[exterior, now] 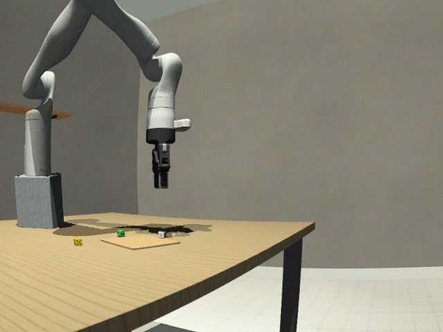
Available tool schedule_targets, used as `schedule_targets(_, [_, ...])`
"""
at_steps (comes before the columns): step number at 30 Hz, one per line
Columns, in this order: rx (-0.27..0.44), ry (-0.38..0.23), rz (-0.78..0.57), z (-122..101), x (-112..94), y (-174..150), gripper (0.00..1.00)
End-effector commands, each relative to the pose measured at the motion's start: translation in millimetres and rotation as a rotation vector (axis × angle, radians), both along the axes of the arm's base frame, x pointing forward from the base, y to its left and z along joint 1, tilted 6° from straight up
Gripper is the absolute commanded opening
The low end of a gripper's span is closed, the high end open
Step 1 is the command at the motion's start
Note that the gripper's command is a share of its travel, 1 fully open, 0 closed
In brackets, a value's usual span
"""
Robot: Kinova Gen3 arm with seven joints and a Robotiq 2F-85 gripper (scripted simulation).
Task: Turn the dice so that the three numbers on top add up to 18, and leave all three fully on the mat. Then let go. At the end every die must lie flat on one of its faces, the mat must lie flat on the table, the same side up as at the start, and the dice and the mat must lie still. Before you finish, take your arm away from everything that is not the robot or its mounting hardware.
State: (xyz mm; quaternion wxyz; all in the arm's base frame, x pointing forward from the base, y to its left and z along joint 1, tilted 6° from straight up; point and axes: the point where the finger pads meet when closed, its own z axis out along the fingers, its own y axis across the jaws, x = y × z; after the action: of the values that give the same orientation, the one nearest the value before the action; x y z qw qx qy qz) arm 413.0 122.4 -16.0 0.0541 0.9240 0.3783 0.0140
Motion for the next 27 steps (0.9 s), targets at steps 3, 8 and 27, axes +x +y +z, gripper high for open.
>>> schedule_targets(3, [-0.007, 0.023, 0.153, -7.8, -1.8, 0.4, 1.0])
schedule_targets(8, [-0.02, 0.04, 0.35, -14.6, -1.5, 0.2, 1.0])
schedule_targets(27, [-0.049, 0.08, 0.838, -31.5, -0.9, 0.5, 1.0])
